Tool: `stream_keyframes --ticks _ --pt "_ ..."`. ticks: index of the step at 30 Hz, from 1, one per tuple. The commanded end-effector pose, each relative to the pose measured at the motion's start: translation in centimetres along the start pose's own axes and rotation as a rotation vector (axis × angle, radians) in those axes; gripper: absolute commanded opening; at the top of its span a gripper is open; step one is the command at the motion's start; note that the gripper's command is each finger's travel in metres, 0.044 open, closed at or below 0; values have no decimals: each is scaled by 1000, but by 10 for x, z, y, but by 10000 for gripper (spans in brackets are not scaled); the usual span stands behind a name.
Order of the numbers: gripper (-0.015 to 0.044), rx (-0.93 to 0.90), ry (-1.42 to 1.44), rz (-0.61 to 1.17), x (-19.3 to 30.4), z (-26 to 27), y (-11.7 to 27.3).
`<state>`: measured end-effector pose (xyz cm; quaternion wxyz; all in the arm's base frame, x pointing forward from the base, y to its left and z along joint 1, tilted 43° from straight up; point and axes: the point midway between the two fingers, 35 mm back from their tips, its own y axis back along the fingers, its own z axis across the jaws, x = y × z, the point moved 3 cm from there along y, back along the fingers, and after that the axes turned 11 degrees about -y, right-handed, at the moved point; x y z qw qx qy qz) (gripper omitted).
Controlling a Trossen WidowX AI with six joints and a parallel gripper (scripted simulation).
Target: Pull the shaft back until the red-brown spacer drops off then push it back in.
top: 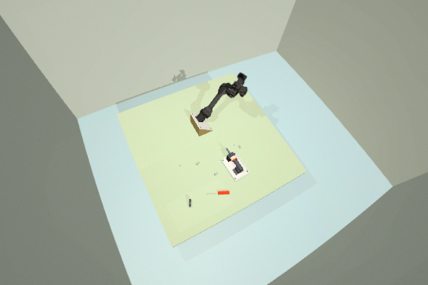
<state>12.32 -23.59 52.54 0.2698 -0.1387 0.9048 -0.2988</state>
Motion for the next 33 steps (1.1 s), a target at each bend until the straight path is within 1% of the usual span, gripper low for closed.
stream_keyframes --ticks 1,5,9,13,18,25,33 --pt "440 -144 112 -117 -16 49 9" --pt "440 -300 235 -284 -36 105 30" --pt "440 -437 343 -473 -55 157 61" --pt "440 -555 432 -682 -71 203 102" --pt "440 -672 514 -965 -85 250 164" --pt "440 -781 559 -1387 -92 291 263" --pt "440 -829 488 -1874 -77 303 380"
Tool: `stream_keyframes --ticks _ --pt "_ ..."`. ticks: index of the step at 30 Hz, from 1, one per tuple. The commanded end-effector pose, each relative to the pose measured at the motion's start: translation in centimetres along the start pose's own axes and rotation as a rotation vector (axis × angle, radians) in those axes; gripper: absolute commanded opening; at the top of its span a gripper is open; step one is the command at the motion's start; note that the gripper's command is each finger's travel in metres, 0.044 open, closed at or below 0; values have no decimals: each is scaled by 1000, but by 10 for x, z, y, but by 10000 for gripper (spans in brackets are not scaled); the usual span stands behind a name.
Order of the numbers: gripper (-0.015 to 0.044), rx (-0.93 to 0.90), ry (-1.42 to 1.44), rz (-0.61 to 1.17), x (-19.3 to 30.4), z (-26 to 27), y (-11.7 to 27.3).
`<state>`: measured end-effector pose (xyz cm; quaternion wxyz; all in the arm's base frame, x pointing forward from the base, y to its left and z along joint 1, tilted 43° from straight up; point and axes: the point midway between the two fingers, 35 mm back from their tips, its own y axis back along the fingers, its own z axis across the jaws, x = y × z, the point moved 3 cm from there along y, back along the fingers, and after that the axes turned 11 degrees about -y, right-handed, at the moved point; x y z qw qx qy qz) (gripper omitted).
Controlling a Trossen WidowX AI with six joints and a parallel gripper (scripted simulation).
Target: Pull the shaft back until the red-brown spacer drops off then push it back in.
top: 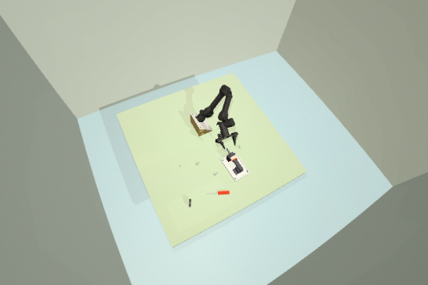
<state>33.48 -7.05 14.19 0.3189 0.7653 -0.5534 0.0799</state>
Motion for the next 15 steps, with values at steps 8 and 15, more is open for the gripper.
stream_keyframes --ticks 8,15 --pt "440 40 66 -260 -66 14 -8" --pt "440 40 66 -260 -64 15 -13"
